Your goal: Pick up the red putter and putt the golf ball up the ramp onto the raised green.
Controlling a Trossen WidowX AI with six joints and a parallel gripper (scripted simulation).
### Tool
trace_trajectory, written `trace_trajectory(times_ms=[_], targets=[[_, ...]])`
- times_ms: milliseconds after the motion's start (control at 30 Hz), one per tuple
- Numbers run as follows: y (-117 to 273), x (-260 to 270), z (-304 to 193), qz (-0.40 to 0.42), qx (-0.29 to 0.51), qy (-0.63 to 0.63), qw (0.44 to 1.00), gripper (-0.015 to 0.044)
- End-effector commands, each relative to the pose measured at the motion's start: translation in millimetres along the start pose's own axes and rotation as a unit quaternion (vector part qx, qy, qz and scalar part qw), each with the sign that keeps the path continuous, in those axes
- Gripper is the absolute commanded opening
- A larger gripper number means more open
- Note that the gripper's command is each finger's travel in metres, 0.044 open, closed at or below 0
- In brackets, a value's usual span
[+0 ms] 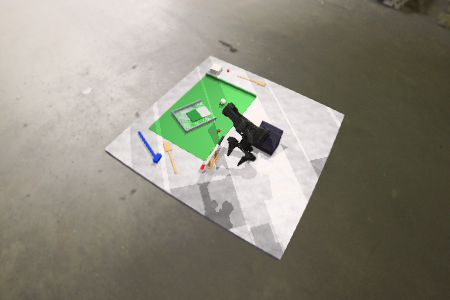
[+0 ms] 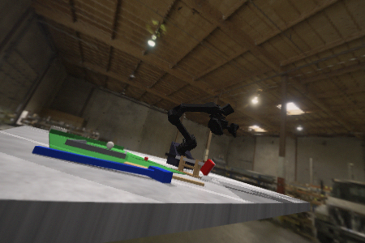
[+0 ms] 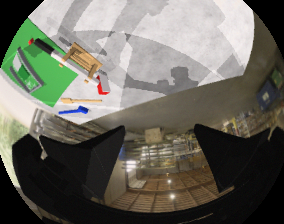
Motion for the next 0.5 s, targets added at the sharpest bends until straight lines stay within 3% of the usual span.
trace_trajectory(times_ms=[0, 467], targets=[[0.0, -0.2, 0.2, 0.000, 0.000, 0.000, 1.000, 0.0426], [-21.1, -17.2, 34.6, 0.067, -0.100, -0.004, 0.993, 0.0440]])
Point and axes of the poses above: the point midway between the two fingers, 35 mm back from their tips, its own y axis back along the fingers, its own x axis across the jaws, z = x × y, the point moved 2 cm from there along y, back along the fingers, and after that the axes turned 11 degrees about y, right-handed, at the moved point
